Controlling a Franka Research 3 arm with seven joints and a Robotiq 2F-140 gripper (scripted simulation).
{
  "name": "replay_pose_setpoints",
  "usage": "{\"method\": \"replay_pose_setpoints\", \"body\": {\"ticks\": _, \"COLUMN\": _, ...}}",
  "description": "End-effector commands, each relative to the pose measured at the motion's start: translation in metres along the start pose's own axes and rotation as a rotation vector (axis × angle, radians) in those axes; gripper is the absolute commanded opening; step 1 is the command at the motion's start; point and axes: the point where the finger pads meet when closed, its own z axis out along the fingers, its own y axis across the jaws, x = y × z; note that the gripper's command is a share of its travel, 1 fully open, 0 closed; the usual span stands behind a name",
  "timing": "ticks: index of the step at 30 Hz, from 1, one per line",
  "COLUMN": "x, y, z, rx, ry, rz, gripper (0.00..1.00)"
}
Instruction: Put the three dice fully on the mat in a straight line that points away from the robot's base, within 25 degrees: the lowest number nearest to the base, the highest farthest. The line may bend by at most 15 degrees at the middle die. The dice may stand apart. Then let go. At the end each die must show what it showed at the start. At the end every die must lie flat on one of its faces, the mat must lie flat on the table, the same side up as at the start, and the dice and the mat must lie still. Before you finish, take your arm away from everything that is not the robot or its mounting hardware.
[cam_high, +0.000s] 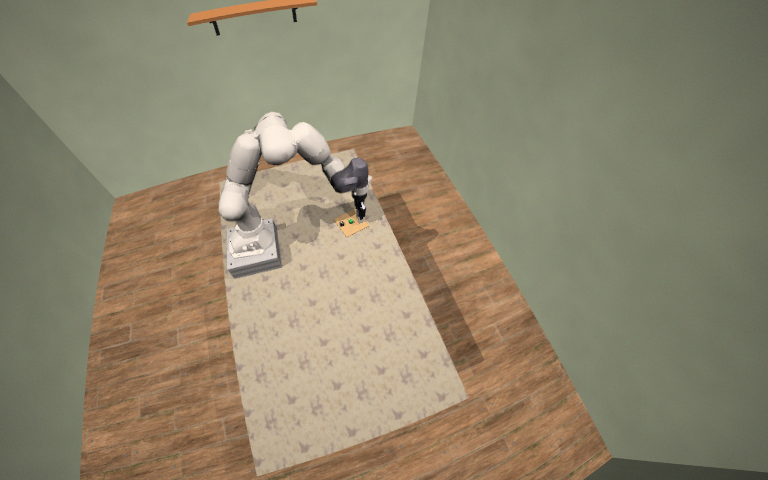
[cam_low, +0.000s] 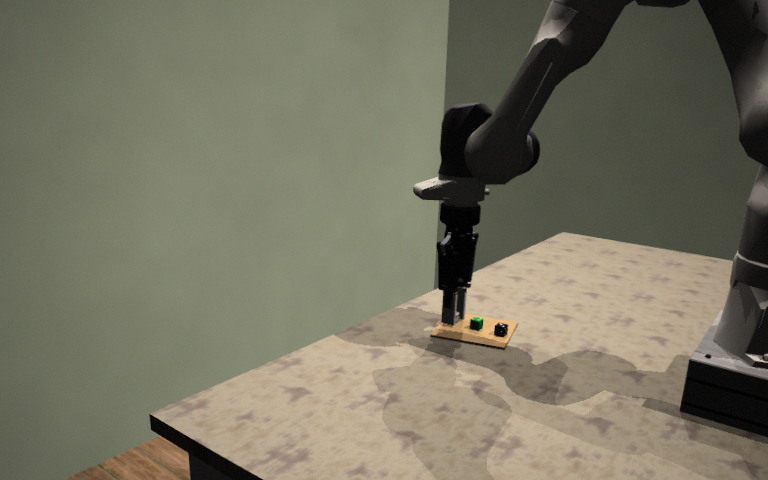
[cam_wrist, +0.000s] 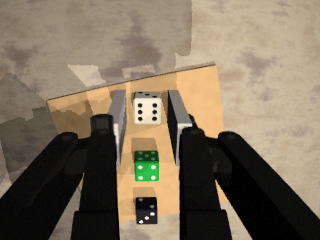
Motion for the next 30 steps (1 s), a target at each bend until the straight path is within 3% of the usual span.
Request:
{"method": "replay_pose_setpoints", "body": {"ticks": 1, "x": 0.001, "y": 0.0, "z": 0.0, "rx": 0.0, "ry": 0.002, "rz": 0.002, "gripper": 0.21}}
{"method": "replay_pose_setpoints", "body": {"ticks": 15, "x": 0.001, "y": 0.0, "z": -0.013, "rx": 0.0, "ry": 0.002, "rz": 0.002, "gripper": 0.21}}
{"method": "replay_pose_setpoints", "body": {"ticks": 30, "x": 0.001, "y": 0.0, "z": -0.084, "rx": 0.0, "ry": 0.002, "rz": 0.002, "gripper": 0.21}}
